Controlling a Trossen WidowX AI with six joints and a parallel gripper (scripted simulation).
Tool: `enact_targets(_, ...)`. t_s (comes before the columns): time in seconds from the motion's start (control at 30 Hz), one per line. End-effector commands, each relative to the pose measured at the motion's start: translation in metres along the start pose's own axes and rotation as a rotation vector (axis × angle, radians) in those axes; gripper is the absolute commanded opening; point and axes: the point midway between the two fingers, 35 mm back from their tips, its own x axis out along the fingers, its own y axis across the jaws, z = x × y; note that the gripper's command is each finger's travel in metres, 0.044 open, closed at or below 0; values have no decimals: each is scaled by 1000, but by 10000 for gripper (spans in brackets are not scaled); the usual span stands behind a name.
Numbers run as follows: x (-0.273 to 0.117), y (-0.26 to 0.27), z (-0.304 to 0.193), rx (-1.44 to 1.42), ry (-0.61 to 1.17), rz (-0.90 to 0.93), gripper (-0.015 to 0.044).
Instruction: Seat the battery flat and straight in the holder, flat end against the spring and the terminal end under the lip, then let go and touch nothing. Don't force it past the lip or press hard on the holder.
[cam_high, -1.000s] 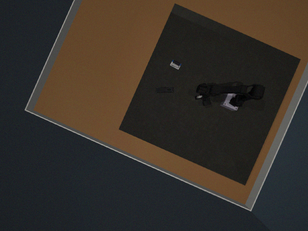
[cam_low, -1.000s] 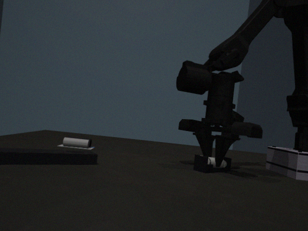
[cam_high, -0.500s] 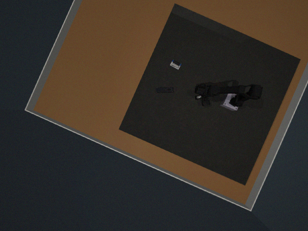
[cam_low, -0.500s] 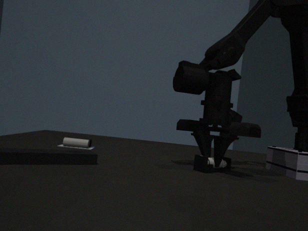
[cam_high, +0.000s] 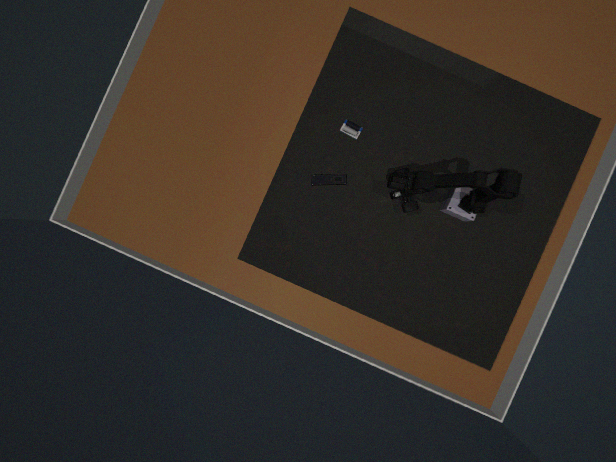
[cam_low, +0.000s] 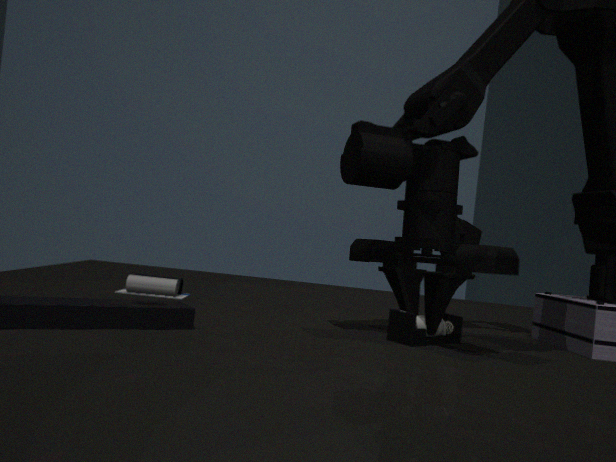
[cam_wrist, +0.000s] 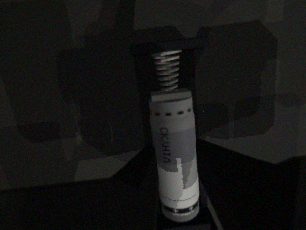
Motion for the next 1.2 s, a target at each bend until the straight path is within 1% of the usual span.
enact_targets(0.0,1,0,-1,1,-4,0,74)
enact_targets(0.17,1,0,-1,1,-11,0,74)
enact_targets(0.3,1,0,-1,1,-11,0,176)
enact_targets(0.73,-15,-1,-1,-1,-9,-1,176)
enact_targets(0.8,-19,-1,-1,-4,-8,-1,228)
enact_targets(1.0,-80,-2,0,-3,-8,-1,386)
enact_targets(1.07,-87,-3,1,-1,-9,-1,438)
enact_targets(1.17,-87,-2,-1,-1,-8,-1,440)
